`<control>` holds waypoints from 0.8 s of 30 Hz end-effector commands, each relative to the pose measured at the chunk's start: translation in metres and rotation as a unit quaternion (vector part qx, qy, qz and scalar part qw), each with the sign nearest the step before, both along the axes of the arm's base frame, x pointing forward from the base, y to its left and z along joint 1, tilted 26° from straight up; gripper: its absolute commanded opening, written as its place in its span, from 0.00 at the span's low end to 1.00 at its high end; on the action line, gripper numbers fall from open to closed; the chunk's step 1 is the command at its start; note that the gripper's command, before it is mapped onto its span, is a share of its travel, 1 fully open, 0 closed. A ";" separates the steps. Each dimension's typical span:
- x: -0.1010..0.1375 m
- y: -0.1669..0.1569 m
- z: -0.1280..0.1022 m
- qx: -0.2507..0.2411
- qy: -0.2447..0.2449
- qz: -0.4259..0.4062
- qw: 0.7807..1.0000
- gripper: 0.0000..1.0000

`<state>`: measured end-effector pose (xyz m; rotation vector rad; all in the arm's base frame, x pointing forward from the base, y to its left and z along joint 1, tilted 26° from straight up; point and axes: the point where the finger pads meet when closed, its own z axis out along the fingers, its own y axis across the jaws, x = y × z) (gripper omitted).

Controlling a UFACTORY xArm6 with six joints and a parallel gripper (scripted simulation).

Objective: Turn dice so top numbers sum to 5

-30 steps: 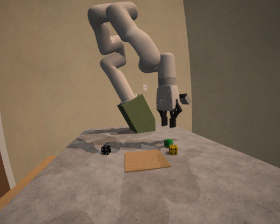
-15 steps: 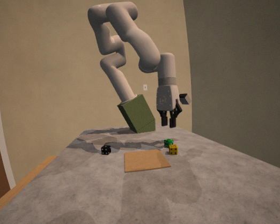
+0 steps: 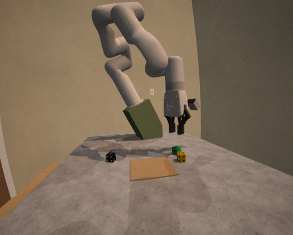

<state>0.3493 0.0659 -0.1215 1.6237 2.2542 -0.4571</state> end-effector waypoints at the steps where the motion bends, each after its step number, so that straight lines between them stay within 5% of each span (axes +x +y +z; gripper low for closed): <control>1: 0.001 0.000 -0.001 0.001 -0.001 0.000 1.000 0.47; 24: 0.004 -0.013 -0.027 0.001 -0.001 0.000 1.000 0.47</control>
